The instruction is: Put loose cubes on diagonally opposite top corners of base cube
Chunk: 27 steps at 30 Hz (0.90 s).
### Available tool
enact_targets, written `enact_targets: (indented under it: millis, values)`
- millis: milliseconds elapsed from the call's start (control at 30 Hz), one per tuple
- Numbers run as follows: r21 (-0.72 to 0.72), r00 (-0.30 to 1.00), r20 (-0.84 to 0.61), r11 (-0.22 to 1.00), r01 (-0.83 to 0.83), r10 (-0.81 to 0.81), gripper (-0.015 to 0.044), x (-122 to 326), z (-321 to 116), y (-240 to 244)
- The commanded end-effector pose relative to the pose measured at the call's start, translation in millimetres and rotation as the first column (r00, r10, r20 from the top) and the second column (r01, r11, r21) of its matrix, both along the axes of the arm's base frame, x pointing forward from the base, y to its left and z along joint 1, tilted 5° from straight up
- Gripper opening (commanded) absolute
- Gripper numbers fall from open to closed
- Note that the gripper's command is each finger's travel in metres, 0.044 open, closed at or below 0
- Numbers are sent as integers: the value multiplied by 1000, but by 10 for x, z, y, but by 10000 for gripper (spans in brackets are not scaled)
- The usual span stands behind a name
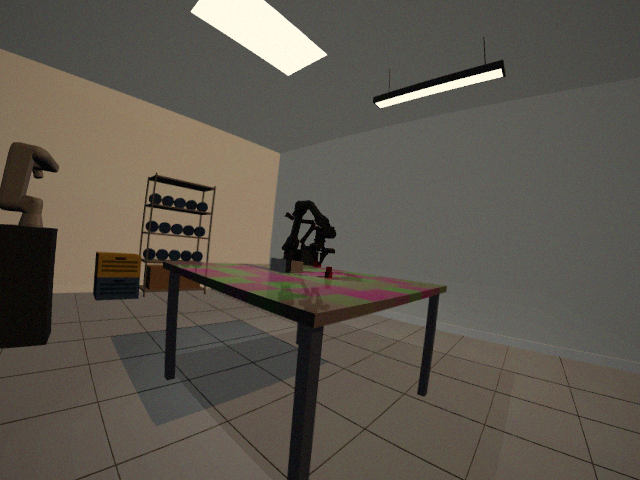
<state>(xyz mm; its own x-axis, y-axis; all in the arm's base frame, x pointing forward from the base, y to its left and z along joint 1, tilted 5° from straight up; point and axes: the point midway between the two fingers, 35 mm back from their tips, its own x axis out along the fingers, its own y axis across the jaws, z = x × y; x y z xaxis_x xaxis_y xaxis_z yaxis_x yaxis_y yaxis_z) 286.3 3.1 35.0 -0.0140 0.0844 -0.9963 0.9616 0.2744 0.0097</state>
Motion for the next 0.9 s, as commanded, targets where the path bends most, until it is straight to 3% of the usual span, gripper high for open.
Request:
enact_targets:
  millis: [0,433,867]
  values:
    - [-3,1000,11,1000,-3,3,105,11,167,-18]
    - [-3,1000,11,1000,-5,5,105,-34,466,-35]
    - [-2,985,25,986,-169,169,105,-14,457,353]
